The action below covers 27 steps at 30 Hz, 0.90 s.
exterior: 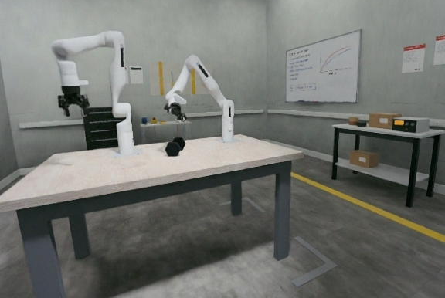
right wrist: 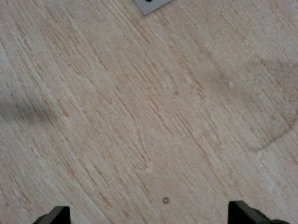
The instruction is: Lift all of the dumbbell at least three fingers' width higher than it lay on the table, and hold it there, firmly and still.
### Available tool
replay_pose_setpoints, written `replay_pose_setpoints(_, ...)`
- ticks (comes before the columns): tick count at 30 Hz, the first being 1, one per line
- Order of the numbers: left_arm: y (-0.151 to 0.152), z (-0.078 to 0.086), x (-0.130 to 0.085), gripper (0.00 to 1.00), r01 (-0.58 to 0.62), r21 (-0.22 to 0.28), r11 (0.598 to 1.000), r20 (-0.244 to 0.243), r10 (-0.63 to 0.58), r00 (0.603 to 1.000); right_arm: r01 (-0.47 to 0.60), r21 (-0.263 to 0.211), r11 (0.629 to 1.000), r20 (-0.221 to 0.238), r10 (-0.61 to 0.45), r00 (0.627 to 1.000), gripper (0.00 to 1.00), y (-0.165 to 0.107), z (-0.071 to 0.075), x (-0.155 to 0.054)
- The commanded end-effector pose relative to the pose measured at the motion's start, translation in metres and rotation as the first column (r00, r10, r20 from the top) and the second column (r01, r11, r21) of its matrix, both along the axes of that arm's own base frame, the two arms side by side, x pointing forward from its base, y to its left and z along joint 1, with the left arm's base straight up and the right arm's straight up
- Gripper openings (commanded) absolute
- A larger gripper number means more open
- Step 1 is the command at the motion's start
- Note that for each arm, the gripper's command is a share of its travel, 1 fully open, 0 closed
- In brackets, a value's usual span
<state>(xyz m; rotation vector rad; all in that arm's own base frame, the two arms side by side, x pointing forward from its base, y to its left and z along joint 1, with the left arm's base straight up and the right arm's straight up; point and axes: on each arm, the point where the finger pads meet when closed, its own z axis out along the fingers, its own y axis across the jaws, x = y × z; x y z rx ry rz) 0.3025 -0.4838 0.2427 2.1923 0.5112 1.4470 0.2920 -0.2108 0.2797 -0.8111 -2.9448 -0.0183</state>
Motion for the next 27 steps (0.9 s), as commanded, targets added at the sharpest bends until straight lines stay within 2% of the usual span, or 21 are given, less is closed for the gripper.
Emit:
replay_pose_setpoints(1, 0.0, 0.001, 0.0, 1.0, 0.0, -0.002, 1.0, 0.001, 0.0, 1.0, 0.059, 0.001, 0.998, 0.003, -0.059, 0.998, 1.0, -0.023, -0.006, -0.005)
replay_pose_setpoints(13, 0.0, 0.001, 0.0, 1.0, 0.0, -0.002, 1.0, 0.001, 0.0, 1.0, 0.296, -0.008, 0.955, 0.023, -0.296, 0.955, 1.0, -0.096, -0.024, -0.05)
replay_pose_setpoints(15, 0.0, 0.001, 0.0, 1.0, 0.0, -0.002, 1.0, 0.001, 0.0, 1.0, 0.331, -0.009, 0.944, 0.026, -0.33, 0.943, 1.0, -0.106, -0.027, -0.058)
replay_pose_setpoints(17, 0.0, 0.001, 0.0, 1.0, 0.0, -0.002, 1.0, 0.001, 0.0, 1.0, 0.331, -0.009, 0.944, 0.026, -0.33, 0.943, 1.0, -0.106, -0.027, -0.058)
replay_pose_setpoints(19, 0.0, 0.001, 0.0, 1.0, 0.0, -0.002, 1.0, 0.001, 0.0, 1.0, 0.385, -0.012, 0.923, 0.03, -0.384, 0.923, 1.0, -0.122, -0.031, -0.072)
replay_pose_setpoints(27, 0.0, 0.001, 0.0, 1.0, 0.0, -0.002, 1.0, 0.001, 0.0, 1.0, 0.501, -0.016, 0.865, 0.041, -0.5, 0.865, 1.0, -0.156, -0.041, -0.108)
